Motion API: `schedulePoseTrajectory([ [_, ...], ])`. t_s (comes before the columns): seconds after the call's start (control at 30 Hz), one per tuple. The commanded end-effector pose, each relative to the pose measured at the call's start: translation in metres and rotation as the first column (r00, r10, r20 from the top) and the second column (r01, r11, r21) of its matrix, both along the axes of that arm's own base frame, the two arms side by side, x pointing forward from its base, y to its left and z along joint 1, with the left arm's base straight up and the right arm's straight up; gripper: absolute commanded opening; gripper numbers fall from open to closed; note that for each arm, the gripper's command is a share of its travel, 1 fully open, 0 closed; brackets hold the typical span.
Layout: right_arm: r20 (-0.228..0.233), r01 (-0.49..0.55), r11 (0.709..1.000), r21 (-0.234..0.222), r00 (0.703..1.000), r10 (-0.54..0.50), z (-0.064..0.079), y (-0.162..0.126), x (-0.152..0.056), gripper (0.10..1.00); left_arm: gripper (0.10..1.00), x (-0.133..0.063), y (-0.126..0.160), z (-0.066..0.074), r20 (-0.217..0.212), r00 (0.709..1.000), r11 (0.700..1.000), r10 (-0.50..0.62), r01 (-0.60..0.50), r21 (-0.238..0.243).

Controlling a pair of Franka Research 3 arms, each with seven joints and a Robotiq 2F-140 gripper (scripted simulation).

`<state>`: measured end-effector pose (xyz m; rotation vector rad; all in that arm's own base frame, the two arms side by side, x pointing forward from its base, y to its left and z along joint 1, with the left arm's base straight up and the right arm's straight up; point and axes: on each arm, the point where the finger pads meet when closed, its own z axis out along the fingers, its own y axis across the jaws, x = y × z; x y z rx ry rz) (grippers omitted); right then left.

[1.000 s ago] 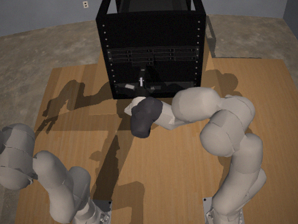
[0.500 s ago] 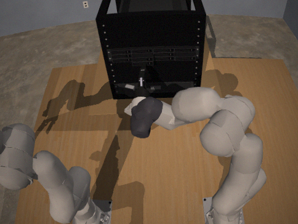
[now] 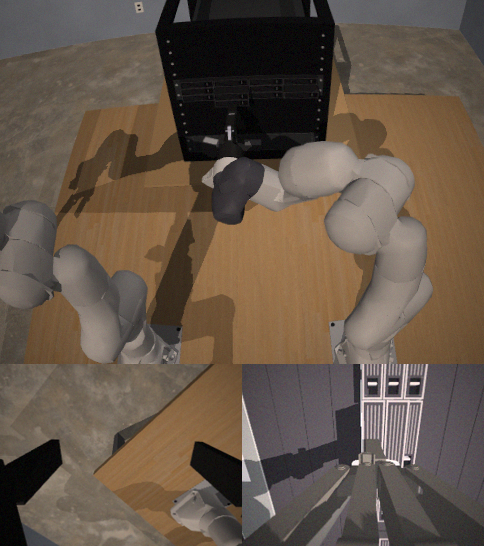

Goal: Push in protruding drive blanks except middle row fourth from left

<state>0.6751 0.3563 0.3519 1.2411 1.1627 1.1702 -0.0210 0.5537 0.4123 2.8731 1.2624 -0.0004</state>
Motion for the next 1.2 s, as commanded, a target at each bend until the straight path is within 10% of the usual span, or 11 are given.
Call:
schedulePoseTrajectory([
  [0.0, 0.0, -0.005, 1.0, -0.006, 1.0, 0.005, -0.0001, 0.0019, 0.0002, 0.099, 1.0, -0.0015, 0.0004, 0.0007, -0.001, 1.0, 1.0, -0.002, 0.002, 0.003],
  [1.17, 0.0, -0.005, 1.0, -0.006, 1.0, 0.005, -0.002, 0.0052, 0.0005, 0.099, 1.0, -0.0015, 0.0004, 0.0007, -0.001, 1.0, 1.0, -0.002, 0.002, 0.003],
])
